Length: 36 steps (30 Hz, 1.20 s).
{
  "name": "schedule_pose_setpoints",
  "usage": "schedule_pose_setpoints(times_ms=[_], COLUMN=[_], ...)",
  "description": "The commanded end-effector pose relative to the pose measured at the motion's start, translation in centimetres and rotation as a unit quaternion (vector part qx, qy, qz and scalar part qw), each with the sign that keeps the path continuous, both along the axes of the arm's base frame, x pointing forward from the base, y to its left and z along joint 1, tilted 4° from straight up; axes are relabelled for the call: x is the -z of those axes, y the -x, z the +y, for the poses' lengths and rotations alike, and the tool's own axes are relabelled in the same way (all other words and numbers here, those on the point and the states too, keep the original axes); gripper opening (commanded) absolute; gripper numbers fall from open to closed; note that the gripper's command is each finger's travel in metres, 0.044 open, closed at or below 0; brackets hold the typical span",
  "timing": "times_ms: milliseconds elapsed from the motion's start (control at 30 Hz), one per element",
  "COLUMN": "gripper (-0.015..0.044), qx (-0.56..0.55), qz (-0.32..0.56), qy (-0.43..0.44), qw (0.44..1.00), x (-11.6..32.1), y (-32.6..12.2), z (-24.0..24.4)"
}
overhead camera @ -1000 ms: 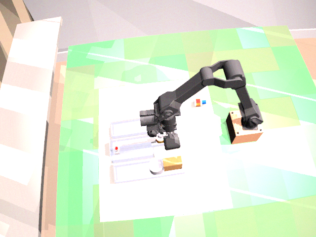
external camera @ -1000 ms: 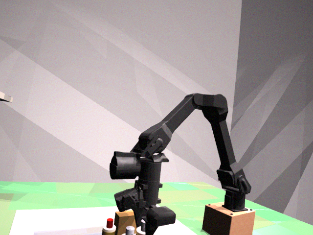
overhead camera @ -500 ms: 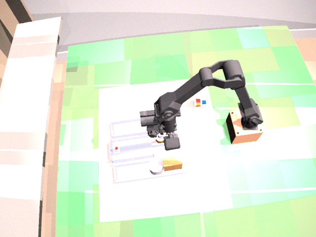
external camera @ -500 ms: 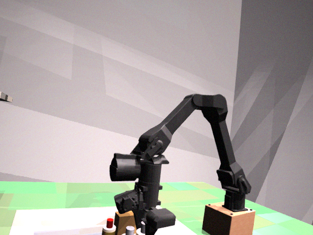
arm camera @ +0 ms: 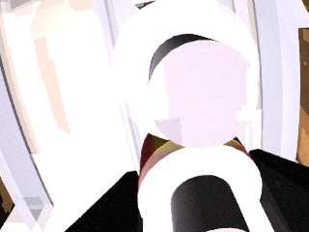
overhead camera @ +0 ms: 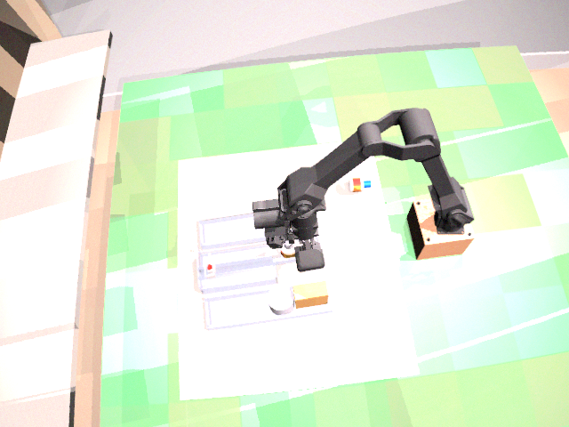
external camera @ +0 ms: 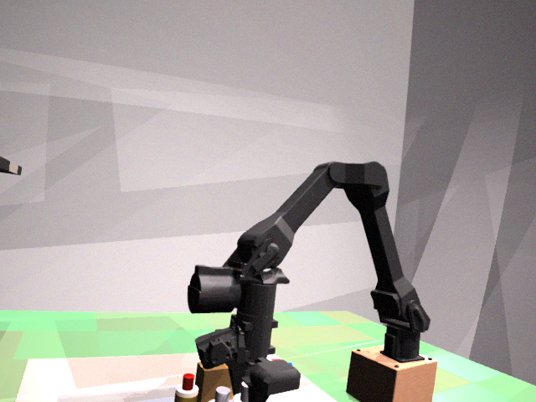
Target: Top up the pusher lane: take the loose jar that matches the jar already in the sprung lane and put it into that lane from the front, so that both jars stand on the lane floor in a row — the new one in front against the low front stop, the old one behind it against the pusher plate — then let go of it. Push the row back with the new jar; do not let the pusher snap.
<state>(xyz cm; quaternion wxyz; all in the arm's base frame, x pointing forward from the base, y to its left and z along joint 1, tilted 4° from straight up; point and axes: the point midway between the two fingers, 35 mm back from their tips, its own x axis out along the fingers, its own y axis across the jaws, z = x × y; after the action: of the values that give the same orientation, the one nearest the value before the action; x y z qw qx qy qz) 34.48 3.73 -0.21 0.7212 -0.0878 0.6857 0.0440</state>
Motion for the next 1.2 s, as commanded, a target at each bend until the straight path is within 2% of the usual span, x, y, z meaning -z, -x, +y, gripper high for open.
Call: schedule_pose_setpoints(times_ms=[0,1167], gripper=[0.0,0.0], qx=[0.001,0.001], qz=[-0.012,-0.012], qy=[-0.001,-0.001], qw=[1.0,1.0], x=[0.19,0.41], y=[-0.57,-0.12], z=[0.03,-0.07])
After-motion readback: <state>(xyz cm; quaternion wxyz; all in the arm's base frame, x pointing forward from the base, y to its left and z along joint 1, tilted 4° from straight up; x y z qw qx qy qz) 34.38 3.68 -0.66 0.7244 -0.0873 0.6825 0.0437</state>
